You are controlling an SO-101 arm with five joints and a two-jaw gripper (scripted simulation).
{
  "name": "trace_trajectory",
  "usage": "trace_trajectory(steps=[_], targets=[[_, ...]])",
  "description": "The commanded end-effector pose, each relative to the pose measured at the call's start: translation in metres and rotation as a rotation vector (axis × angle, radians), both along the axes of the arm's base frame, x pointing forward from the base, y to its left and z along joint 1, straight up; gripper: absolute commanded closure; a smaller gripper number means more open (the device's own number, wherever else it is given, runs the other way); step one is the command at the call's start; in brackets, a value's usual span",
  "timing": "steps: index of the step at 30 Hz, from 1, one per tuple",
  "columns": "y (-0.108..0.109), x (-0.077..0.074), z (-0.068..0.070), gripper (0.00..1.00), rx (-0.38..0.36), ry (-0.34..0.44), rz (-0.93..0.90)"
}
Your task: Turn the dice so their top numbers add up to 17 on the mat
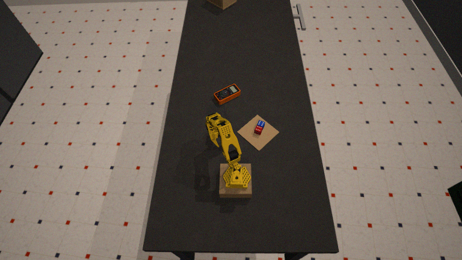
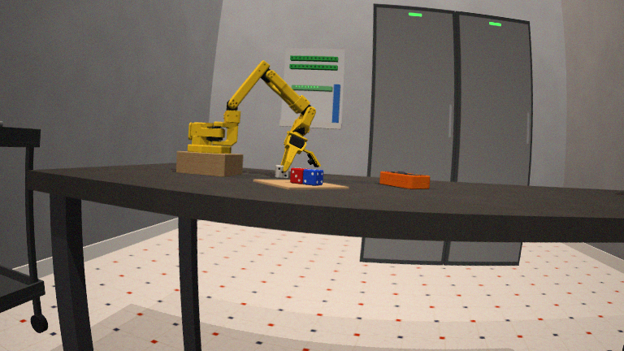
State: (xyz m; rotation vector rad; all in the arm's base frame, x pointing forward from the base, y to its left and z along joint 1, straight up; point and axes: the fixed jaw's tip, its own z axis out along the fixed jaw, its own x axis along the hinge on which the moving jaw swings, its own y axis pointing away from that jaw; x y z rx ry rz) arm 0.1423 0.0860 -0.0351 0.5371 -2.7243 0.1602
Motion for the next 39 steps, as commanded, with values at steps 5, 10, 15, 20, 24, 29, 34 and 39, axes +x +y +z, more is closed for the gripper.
trace_trajectory(steps=[5, 10, 15, 20, 24, 29, 34, 39], targets=[[-0.0043, -0.0024, -0.0034, 0.73, -0.003, 0.022, -0.002], [-0.0064, -0.0015, -0.0034, 0.77, 0.001, 0.025, -0.004], [-0.0083, -0.0008, -0.0034, 0.8, 0.004, 0.029, -0.005], [-0.0092, -0.0005, -0.0034, 0.82, 0.006, 0.03, -0.006], [-0.01, -0.0001, -0.0034, 0.83, 0.007, 0.031, -0.007], [-0.0104, 0.0, -0.0034, 0.84, 0.008, 0.032, -0.007], [-0.0104, 0.0, -0.0034, 0.84, 0.008, 0.032, -0.007], [-0.0104, 0.0, -0.0034, 0.87, 0.008, 0.032, -0.007]])
